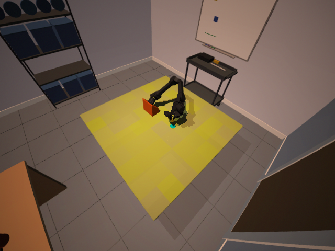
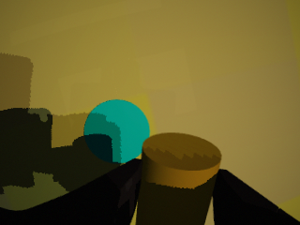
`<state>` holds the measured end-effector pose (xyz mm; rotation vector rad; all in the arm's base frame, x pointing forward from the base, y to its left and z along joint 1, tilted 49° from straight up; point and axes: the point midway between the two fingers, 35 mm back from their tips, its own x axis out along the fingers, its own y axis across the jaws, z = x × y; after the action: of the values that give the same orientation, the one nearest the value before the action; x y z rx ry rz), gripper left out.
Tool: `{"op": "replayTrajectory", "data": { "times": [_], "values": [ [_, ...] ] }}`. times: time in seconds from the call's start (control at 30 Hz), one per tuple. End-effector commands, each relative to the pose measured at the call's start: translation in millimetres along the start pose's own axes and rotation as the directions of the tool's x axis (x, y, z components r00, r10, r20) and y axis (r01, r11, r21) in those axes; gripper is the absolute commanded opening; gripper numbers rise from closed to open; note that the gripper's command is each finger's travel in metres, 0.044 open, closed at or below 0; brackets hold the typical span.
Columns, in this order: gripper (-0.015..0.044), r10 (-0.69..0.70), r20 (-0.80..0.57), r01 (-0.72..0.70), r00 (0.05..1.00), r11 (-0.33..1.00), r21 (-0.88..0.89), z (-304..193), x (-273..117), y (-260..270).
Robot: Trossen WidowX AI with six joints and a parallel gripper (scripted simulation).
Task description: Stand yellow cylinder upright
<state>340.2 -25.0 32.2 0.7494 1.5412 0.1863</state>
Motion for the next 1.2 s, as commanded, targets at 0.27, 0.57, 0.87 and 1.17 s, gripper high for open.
{"op": "replayTrajectory", "data": {
  "times": [0.27,0.57,0.87,1.17],
  "values": [
    [0.0105,-0.055,0.049,0.056,0.997,0.998,-0.005,0,9,-4],
    [0.0105,-0.09,0.093,0.091,0.992,0.996,-0.008,2,13,-6],
    [0.0105,-0.121,0.14,0.123,0.983,0.992,-0.008,3,17,-7],
    [0.0105,-0.148,0.189,0.151,0.971,0.988,-0.005,5,21,-8]
  ]
}}
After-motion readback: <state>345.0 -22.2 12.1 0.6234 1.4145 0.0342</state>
